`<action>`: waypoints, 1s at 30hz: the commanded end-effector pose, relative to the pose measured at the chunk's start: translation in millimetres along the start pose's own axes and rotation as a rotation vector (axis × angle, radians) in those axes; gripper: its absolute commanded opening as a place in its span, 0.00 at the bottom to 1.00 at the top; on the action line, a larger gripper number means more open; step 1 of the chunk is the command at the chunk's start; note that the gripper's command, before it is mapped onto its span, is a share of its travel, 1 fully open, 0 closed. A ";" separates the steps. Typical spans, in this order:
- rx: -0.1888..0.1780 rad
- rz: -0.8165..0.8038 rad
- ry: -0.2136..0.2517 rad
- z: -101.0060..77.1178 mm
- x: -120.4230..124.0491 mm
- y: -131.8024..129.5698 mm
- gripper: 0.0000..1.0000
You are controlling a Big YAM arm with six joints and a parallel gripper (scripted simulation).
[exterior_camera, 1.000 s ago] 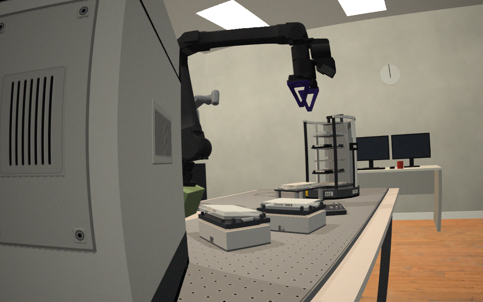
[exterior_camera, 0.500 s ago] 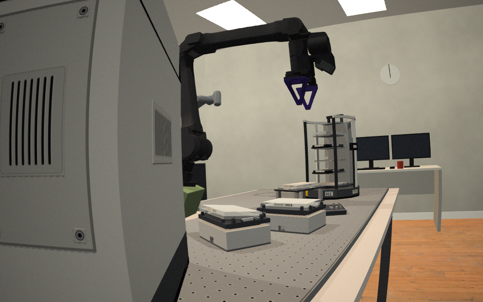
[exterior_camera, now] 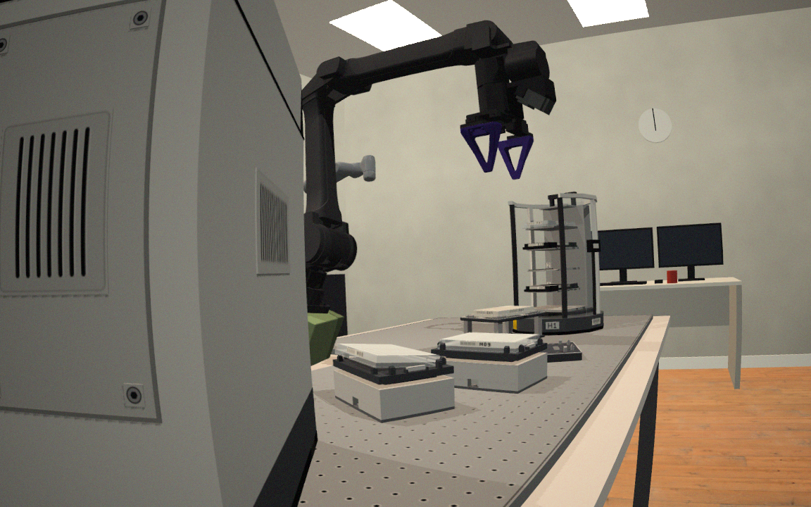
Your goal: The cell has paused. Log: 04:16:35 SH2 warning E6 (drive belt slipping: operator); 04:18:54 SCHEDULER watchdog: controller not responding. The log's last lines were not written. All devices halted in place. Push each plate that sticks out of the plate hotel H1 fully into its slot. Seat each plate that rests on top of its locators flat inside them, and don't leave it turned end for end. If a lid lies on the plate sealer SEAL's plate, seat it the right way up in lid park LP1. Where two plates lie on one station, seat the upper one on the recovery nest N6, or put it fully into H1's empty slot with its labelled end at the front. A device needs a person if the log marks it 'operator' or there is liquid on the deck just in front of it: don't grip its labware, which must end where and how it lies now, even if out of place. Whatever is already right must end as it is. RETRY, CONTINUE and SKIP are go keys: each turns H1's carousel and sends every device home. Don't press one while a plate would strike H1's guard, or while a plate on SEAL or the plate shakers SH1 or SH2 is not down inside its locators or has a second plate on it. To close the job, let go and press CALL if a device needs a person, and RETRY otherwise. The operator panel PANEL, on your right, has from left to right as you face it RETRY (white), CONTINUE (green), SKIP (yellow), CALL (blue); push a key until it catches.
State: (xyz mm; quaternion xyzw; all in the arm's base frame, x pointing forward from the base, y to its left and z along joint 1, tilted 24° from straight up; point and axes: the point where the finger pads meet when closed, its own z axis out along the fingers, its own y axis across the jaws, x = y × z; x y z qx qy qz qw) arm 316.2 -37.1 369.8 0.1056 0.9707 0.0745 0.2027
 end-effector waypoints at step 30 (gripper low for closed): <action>0.002 0.122 0.032 6.0 5.3 -99.4 1.00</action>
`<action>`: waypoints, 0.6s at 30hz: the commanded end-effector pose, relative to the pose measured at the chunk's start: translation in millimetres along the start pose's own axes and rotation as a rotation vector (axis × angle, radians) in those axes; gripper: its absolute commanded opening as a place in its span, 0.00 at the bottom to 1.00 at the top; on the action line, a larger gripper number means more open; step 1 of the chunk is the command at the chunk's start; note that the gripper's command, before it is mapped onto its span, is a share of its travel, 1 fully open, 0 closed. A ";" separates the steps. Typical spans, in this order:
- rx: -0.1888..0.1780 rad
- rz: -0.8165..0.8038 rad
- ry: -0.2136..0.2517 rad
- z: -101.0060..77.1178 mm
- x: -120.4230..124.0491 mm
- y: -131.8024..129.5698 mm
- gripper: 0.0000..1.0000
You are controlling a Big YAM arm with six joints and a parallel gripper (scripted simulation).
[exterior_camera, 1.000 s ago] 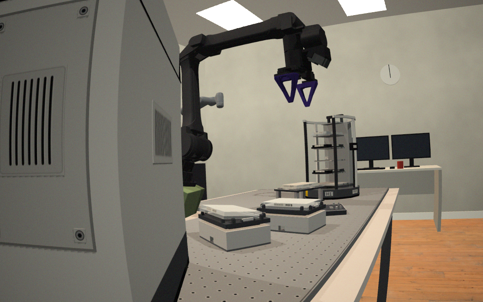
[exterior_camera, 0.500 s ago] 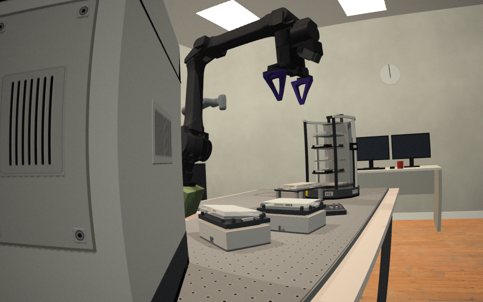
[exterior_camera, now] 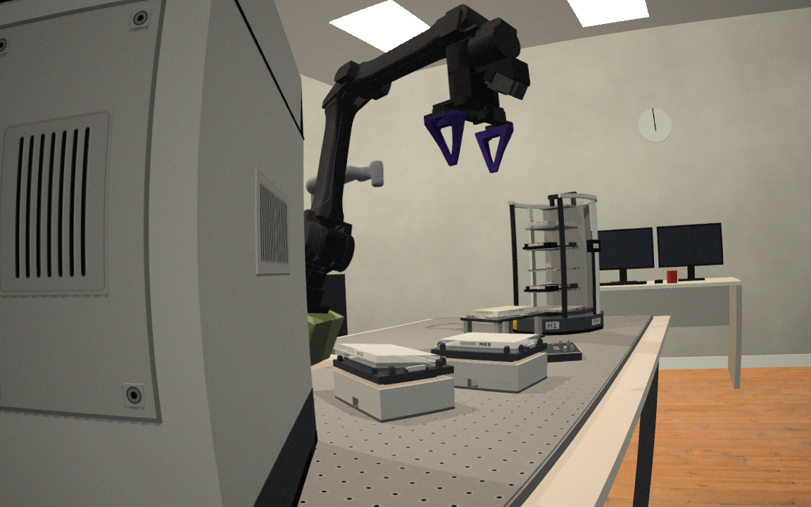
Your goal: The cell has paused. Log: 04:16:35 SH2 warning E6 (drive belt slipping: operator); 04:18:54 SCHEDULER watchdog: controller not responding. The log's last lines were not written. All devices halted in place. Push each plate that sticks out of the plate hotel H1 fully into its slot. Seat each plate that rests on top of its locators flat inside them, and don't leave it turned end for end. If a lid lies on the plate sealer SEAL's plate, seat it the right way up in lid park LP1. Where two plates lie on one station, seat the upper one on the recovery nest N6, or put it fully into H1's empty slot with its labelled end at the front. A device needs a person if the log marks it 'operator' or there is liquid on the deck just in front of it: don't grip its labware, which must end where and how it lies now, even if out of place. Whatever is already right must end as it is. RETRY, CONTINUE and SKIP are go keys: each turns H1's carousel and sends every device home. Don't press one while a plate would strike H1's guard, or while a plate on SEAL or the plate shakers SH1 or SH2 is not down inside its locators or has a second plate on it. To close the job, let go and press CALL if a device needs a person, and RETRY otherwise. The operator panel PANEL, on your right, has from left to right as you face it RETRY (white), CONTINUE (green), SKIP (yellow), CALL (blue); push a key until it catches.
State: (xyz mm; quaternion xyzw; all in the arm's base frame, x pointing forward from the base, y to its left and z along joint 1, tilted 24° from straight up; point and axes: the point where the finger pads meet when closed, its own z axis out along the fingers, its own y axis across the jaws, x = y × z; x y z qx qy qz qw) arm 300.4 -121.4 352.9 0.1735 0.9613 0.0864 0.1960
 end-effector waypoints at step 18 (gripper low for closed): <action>0.012 0.122 -0.015 -12.3 -13.2 -63.5 1.00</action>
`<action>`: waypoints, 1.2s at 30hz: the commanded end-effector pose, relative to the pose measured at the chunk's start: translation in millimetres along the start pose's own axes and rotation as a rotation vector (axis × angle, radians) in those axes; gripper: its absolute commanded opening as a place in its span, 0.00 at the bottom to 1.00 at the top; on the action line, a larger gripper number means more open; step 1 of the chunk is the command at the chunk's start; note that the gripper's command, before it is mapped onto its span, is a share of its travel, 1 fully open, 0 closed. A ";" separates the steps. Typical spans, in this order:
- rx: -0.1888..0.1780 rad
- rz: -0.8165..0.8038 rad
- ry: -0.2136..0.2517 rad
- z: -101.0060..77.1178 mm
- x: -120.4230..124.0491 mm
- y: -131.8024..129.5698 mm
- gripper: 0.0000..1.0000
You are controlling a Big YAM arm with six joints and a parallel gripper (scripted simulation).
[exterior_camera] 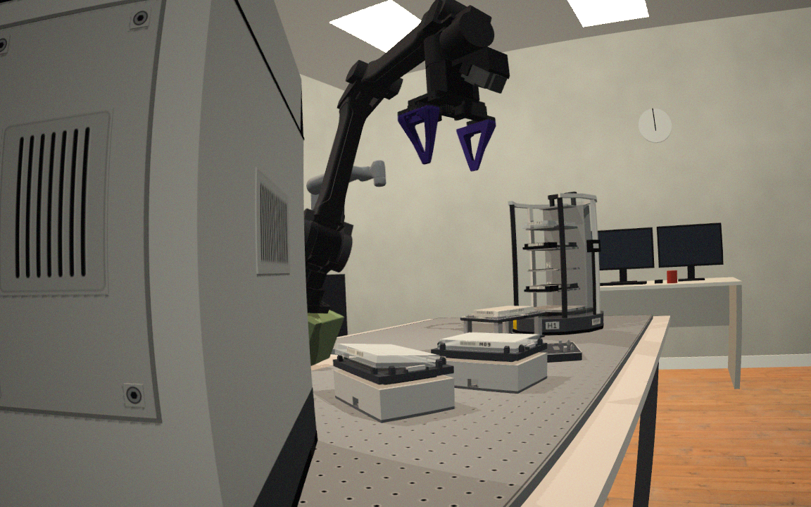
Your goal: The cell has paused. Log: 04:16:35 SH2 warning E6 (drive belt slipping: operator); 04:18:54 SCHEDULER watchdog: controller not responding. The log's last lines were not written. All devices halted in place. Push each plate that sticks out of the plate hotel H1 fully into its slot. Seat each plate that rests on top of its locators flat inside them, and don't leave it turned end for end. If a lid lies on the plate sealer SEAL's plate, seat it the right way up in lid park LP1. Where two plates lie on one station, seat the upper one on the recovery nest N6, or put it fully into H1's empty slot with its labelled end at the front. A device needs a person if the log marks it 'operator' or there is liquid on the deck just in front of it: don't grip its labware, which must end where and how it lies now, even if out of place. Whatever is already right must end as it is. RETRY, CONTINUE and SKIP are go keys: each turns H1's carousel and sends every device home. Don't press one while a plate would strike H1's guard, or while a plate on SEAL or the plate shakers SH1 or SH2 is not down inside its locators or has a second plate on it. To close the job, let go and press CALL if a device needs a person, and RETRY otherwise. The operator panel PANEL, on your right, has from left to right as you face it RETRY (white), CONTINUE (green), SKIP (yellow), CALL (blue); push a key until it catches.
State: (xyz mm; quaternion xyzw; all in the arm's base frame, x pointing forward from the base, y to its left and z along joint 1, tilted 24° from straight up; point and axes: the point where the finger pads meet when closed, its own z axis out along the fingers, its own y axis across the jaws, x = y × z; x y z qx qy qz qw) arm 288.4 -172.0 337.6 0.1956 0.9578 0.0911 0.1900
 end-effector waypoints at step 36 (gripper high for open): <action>-0.004 0.313 0.018 0.2 24.8 -116.4 1.00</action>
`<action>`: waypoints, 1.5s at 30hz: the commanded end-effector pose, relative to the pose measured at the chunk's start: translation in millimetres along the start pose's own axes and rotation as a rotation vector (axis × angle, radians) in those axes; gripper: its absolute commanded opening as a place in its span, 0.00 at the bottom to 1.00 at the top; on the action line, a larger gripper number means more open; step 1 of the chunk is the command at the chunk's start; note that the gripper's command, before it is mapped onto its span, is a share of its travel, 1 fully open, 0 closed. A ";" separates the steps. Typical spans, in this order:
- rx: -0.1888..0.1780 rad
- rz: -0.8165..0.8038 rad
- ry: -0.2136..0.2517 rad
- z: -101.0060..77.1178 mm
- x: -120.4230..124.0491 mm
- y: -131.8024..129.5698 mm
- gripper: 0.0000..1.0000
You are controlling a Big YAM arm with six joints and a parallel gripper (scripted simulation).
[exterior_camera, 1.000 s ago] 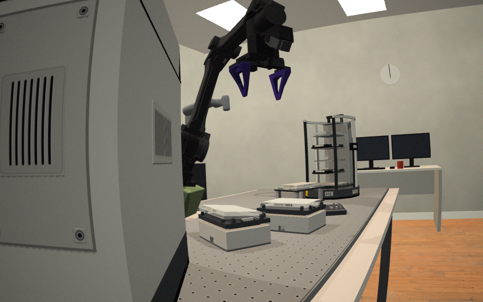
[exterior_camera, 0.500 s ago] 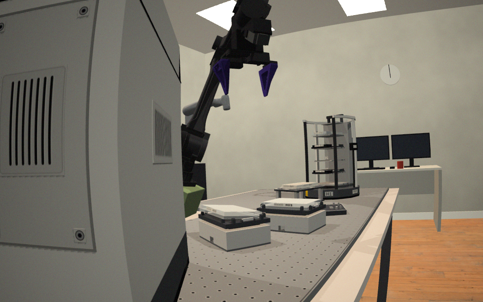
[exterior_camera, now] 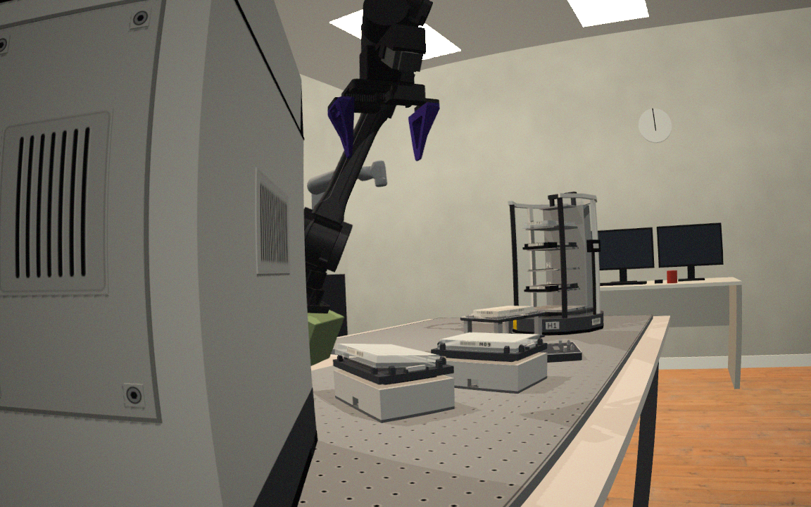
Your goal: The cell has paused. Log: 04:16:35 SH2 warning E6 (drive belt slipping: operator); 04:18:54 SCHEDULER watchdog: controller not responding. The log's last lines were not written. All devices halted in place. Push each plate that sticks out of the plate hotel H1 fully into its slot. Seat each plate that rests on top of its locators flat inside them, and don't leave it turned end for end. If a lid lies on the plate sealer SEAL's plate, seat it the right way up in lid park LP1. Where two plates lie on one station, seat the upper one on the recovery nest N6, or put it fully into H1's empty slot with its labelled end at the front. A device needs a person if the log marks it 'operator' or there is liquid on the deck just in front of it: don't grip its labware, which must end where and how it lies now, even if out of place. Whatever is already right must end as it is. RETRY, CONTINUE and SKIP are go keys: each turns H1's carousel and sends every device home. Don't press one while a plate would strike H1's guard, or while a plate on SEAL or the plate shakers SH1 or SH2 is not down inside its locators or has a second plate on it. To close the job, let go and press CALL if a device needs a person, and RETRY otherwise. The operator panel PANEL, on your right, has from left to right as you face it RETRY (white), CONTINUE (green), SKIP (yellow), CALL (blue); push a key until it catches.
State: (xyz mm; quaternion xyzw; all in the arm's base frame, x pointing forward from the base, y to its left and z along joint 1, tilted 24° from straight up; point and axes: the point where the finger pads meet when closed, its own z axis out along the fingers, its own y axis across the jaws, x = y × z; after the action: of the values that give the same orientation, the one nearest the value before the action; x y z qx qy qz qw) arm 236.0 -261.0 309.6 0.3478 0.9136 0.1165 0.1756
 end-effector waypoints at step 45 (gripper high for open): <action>-0.002 0.360 0.014 4.2 20.7 -141.4 1.00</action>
State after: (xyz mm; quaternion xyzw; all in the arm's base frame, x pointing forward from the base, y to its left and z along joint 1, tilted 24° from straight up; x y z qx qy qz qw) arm 150.7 -342.7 262.8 0.5069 0.8366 0.1460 0.1479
